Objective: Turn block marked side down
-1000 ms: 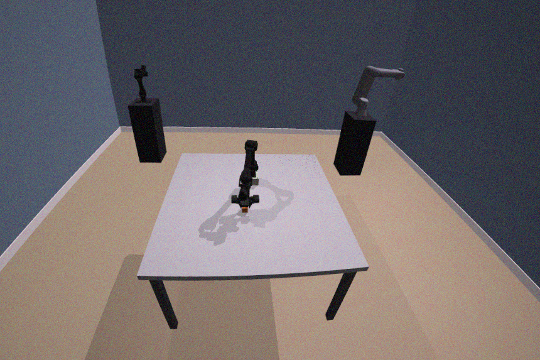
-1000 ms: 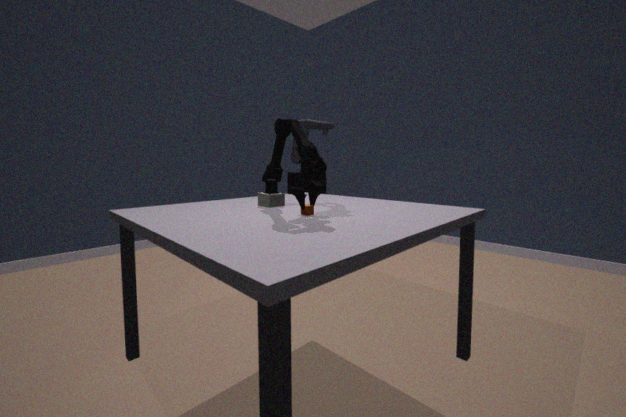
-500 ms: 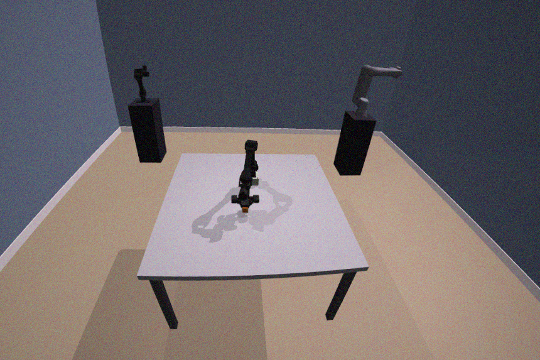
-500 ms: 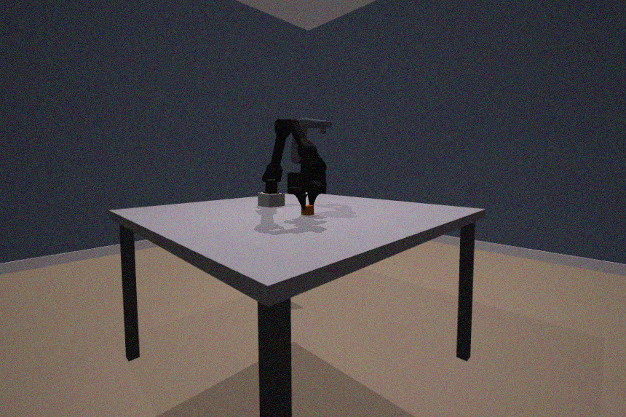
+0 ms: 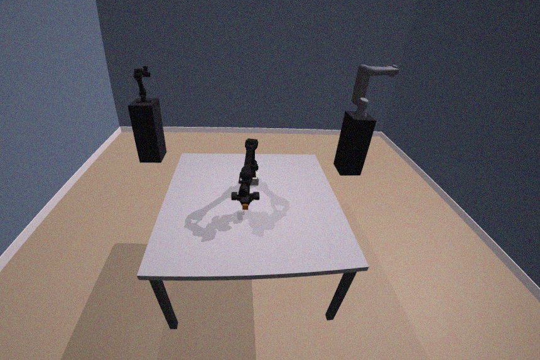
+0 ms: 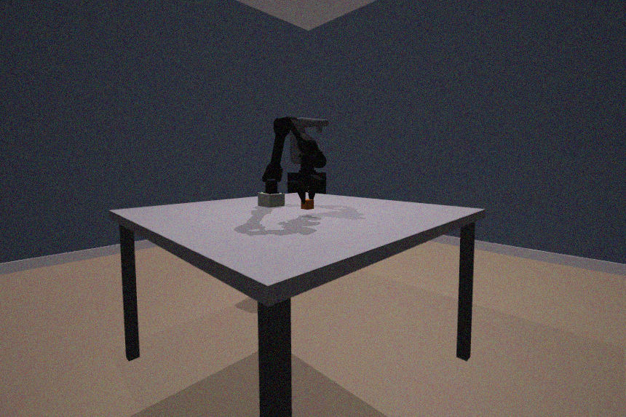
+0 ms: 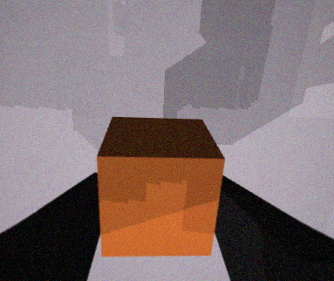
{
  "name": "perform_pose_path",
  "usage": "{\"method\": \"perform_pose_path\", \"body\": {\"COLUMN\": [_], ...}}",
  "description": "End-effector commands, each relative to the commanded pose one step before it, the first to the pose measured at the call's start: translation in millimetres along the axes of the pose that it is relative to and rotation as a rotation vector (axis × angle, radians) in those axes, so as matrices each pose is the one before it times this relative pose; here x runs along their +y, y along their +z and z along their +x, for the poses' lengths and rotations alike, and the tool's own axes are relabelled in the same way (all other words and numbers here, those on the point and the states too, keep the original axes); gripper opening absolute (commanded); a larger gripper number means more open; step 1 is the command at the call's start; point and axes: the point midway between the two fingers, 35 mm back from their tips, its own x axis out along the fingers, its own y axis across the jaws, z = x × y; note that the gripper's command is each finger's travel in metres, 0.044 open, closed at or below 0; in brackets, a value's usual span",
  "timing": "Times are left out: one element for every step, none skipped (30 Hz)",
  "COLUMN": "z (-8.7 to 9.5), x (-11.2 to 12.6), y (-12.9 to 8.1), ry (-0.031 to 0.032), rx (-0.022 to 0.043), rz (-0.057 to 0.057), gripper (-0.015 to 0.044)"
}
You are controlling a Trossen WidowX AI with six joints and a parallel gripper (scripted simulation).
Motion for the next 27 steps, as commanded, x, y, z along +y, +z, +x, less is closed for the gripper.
{"method": "perform_pose_path", "body": {"z": [-2.56,0.86,0.82,0.78,0.74,0.69,0.65,0.61,0.57,0.52,0.47,0.43,0.38,0.33,0.28,0.22,0.17,0.12,0.07,0.01,-0.04,-0.10,-0.15,-0.21,-0.27,-0.32,-0.38], "x": [-1.03,-0.08,-0.08,-0.07,-0.07,-0.06,-0.06,-0.05,-0.08,-0.07,-0.07,-0.06,-0.05,-0.05,-0.04,-0.03,-0.02,-0.01,0.00,0.00,0.01,0.02,0.03,0.05,0.06,0.07,0.08], "y": [1.53,0.27,0.23,0.19,0.16,0.12,0.09,0.06,-0.01,-0.04,-0.07,-0.10,-0.13,-0.15,-0.18,-0.21,-0.23,-0.25,-0.28,-0.30,-0.32,-0.34,-0.36,-0.38,-0.39,-0.41,-0.42], "ry": [-0.00413,0.00039,0.00036,0.00032,0.00029,0.00026,0.00023,0.00020,0.00031,0.00028,0.00025,0.00022,0.00019,0.00016,0.00013,0.00010,0.00007,0.00004,0.00001,-0.00002,-0.00005,-0.00008,-0.00011,-0.00014,-0.00017,-0.00020,-0.00022], "rx": [-0.02732,-0.01629,-0.01629,-0.01629,-0.01628,-0.01628,-0.01628,-0.01627,-0.01620,-0.01620,-0.01619,-0.01619,-0.01618,-0.01618,-0.01617,-0.01616,-0.01616,-0.01615,-0.01613,-0.01613,-0.01612,-0.01612,-0.01611,-0.01610,-0.01609,-0.01608,-0.01607], "rz": [0.0053,0.0006,0.0006,0.0005,0.0005,0.0004,0.0003,0.0003,0.0005,0.0005,0.0004,0.0003,0.0003,0.0002,0.0001,0.0001,0.0000,-0.0001,-0.0001,-0.0002,-0.0003,-0.0003,-0.0004,-0.0005,-0.0005,-0.0006,-0.0007], "gripper": [0.0000,0.0000,0.0000,0.0000,0.0000,0.0000,0.0000,0.0000,0.0000,0.0000,0.0000,0.0000,0.0000,0.0000,0.0000,0.0000,0.0000,0.0000,0.0000,0.0000,0.0000,0.0000,0.0000,0.0000,0.0000,0.0000,0.0000]}}
